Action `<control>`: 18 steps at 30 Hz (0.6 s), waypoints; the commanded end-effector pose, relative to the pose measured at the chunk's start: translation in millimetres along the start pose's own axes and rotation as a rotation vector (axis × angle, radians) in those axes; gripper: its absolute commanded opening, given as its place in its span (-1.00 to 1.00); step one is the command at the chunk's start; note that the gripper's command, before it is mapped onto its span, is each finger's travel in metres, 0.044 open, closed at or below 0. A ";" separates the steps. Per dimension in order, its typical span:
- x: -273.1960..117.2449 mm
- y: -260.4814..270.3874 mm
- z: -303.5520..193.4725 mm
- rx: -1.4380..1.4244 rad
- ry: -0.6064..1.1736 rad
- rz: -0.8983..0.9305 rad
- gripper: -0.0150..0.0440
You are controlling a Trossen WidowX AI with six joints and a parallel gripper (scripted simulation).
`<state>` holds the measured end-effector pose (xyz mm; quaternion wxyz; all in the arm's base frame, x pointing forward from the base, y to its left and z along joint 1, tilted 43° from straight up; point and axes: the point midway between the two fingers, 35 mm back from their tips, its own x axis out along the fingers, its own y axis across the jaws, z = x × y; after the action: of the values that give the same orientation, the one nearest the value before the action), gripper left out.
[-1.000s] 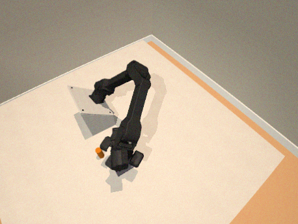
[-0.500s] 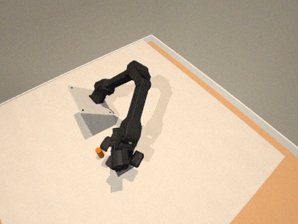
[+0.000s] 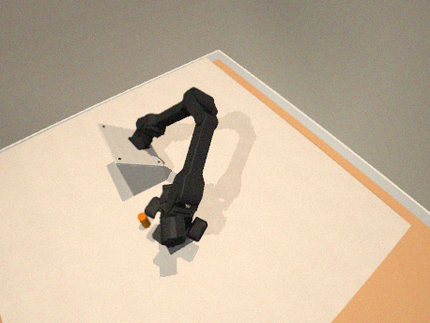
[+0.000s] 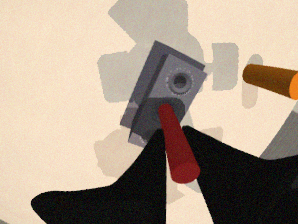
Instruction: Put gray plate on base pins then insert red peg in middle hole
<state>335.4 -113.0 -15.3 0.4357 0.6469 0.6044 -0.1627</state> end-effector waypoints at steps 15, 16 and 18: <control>-0.1 0.1 0.0 0.000 0.000 0.000 0.02; -0.1 0.1 0.0 0.000 0.000 0.000 0.02; -0.1 0.1 0.0 0.000 0.000 0.000 0.02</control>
<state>335.5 -113.0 -15.3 0.4357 0.6470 0.6042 -0.1626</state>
